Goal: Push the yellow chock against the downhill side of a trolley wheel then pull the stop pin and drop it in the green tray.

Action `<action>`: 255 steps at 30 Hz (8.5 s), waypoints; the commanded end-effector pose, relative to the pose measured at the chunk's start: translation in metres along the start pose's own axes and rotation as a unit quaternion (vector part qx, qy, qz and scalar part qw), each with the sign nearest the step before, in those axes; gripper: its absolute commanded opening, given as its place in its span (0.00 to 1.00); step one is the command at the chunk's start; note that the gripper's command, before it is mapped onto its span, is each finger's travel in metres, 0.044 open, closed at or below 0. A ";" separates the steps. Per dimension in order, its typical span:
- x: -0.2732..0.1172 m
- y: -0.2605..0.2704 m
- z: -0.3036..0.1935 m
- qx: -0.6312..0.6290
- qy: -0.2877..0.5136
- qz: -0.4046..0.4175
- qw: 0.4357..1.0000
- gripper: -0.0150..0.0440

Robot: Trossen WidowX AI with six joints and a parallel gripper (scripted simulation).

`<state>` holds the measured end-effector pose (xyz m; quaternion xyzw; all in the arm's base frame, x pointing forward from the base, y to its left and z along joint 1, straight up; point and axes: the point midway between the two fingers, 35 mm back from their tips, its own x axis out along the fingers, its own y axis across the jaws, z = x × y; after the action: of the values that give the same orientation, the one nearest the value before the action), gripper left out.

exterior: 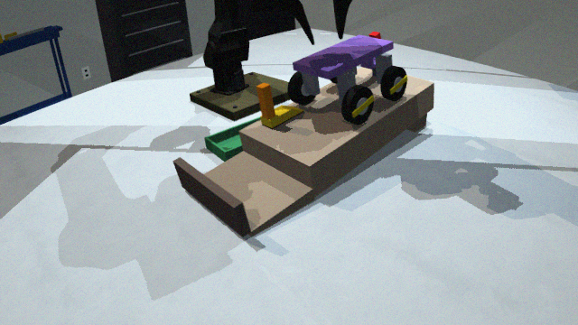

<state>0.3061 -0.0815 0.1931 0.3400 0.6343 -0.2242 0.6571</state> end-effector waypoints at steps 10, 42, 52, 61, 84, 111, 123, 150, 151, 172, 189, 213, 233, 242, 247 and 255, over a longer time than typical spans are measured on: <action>-0.002 0.050 -0.031 0.248 0.033 0.021 0.968 0.58; 0.014 0.089 -0.067 0.451 0.072 0.015 0.890 0.58; 0.026 0.090 -0.069 0.451 0.072 0.015 0.890 0.58; 0.027 0.090 -0.069 0.451 0.072 0.015 0.890 0.58; 0.058 0.095 -0.072 0.451 0.072 0.015 0.890 0.58; 0.061 0.095 -0.073 0.448 0.071 0.018 0.891 0.25; 0.054 0.094 -0.074 0.451 0.072 0.015 0.890 0.25; 0.038 0.093 -0.074 0.451 0.072 0.015 0.890 0.25; 0.038 0.093 -0.073 0.451 0.072 0.015 0.890 0.25; 0.028 0.093 -0.073 0.451 0.072 0.015 0.890 0.25; 0.020 0.095 -0.073 0.451 0.072 0.015 0.890 0.25; 0.019 0.117 -0.089 0.451 0.073 0.015 0.889 0.25; 0.016 0.095 -0.127 0.451 0.074 0.014 0.889 0.25; 0.017 0.079 -0.150 0.452 0.075 0.013 0.889 0.25; 0.018 0.071 -0.159 0.452 0.075 0.012 0.889 0.25; 0.017 0.061 -0.150 0.452 0.074 0.012 0.889 0.25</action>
<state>0.2527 0.0807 0.1945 0.6259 0.5065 -0.4496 0.3868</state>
